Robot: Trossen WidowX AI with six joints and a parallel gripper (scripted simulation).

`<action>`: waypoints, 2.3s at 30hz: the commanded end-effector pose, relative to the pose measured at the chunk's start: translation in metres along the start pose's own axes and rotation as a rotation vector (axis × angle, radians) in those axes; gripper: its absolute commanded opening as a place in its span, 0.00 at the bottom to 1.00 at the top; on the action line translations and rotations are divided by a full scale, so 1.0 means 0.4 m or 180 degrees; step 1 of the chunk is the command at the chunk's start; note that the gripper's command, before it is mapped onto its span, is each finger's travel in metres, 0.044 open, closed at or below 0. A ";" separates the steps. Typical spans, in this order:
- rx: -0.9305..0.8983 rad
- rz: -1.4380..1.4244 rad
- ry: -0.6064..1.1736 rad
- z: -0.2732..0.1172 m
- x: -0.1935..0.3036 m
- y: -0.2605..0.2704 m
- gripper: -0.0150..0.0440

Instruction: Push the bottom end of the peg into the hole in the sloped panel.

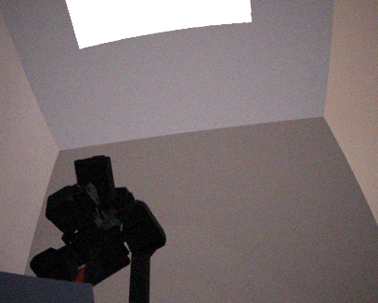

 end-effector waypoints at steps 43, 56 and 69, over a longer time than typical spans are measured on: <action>0.0026 -0.1308 -0.0317 0.081 -0.028 -0.034 0.25; 0.0055 -0.1625 -0.0394 0.110 -0.032 -0.044 0.25; 0.0064 -0.1753 -0.0425 0.130 -0.034 -0.049 0.25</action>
Point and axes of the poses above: the point midway between the two fingers, 35 mm back from their tips, its own z axis out along the fingers, its own y axis across the jaws, x = y × z, the point moved 6 cm from there along -z, back along the fingers, and after that the axes turned 11 degrees about -z, right-handed, at the moved point
